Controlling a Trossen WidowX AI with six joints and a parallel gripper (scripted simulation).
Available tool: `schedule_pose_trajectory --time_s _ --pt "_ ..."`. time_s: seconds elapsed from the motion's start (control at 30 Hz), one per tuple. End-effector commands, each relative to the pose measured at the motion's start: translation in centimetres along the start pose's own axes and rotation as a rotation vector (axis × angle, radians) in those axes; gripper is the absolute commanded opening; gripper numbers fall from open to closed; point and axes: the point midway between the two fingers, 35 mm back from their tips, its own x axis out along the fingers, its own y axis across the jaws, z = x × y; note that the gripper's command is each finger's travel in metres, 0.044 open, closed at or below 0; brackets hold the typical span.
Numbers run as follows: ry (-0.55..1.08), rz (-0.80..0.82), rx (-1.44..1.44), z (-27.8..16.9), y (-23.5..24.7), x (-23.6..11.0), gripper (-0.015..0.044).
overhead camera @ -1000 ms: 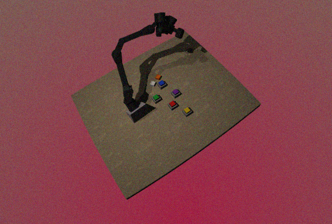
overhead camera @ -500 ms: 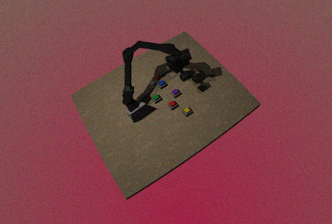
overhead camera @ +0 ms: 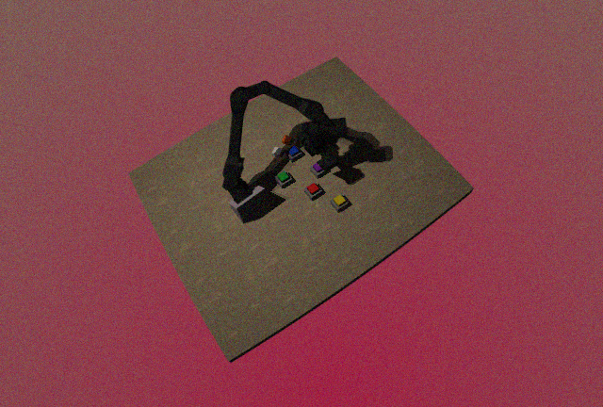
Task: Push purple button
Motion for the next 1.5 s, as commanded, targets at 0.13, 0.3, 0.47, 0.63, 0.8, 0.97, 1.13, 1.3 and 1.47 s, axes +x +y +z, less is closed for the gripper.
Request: schedule_pose_trajectory --time_s 0.13,0.3,0.47,0.63,0.8,0.97,1.13,1.3,1.47 --pt "-0.013 0.003 0.007 0.0 -0.1 0.6 0.0032" --pt "-0.013 0.003 0.007 0.0 -0.1 0.6 0.0020" --pt "-0.013 0.003 0.007 0.1 -0.1 0.7 0.0020" --pt "-0.013 0.003 0.007 0.1 -0.1 1.5 0.0020" --pt "-0.013 0.003 0.007 0.1 -0.1 2.3 0.0020" --pt "-0.013 0.003 0.007 0.1 -0.1 3.1 0.0020" --pt "-0.013 0.004 0.007 0.1 -0.1 3.9 0.0020" --pt "-0.013 0.004 0.007 0.1 -0.1 4.1 0.0020" --pt "-0.013 0.004 0.007 0.1 -0.1 4.1 0.0020"
